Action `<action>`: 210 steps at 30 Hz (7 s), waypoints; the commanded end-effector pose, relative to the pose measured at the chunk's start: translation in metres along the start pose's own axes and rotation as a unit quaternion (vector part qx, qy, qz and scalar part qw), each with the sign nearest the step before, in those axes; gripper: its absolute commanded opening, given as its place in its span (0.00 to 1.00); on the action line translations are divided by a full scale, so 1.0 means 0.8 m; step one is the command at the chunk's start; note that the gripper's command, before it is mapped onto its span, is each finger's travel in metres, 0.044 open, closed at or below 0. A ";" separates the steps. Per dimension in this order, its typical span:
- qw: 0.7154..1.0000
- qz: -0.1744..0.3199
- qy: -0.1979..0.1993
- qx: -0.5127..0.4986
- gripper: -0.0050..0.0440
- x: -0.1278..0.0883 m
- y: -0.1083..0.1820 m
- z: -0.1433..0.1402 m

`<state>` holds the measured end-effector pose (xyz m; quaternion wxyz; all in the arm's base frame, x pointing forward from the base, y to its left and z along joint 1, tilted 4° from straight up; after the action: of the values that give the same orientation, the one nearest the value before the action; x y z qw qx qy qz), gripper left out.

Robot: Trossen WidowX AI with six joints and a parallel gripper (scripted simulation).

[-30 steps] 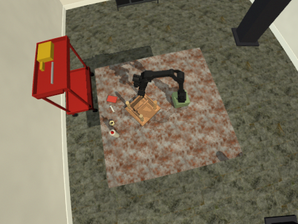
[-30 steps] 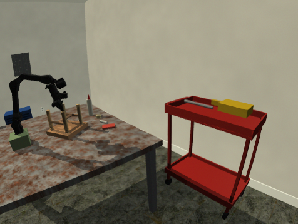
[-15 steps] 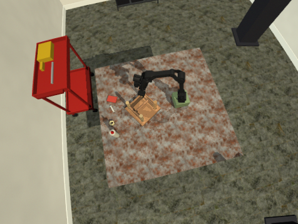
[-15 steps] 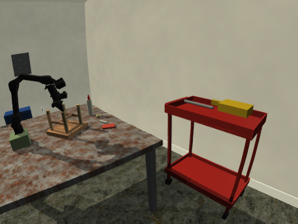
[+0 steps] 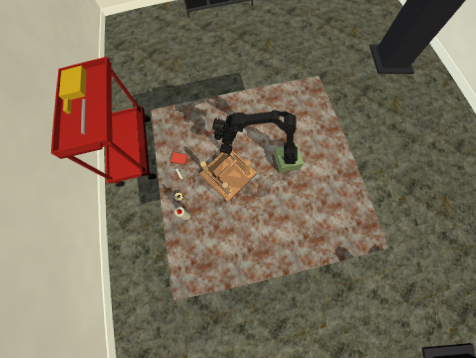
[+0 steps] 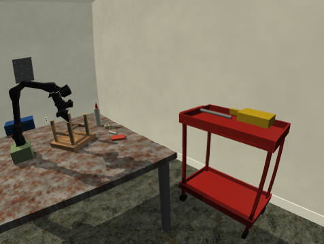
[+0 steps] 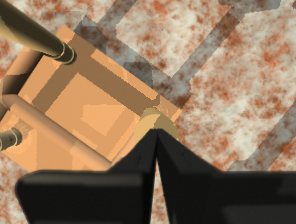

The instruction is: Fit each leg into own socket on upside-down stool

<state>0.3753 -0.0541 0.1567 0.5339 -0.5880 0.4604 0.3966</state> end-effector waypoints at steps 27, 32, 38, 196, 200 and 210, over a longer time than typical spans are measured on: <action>1.000 0.021 -0.003 -0.003 0.10 0.028 0.009 0.002; 1.000 0.021 -0.003 -0.003 0.10 0.028 0.009 0.002; 1.000 0.021 -0.003 -0.003 0.10 0.029 0.009 0.002; 0.980 0.013 -0.057 -0.191 0.10 -0.048 0.153 0.146; 0.980 0.013 -0.057 -0.191 0.10 -0.043 0.154 0.147; 0.980 0.013 -0.057 -0.191 0.10 -0.034 0.157 0.147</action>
<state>0.2501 0.0657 0.1535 0.4408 -0.6563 0.3441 0.5065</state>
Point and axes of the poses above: the point midway between the two fingers, 35 mm back from their tips, its own x axis out along the fingers, its own z axis across the jaws, y = z × x, the point moved 3 cm from there along -x, back along the fingers, and after that the axes turned 9 degrees about -x, right-handed, at the moved point
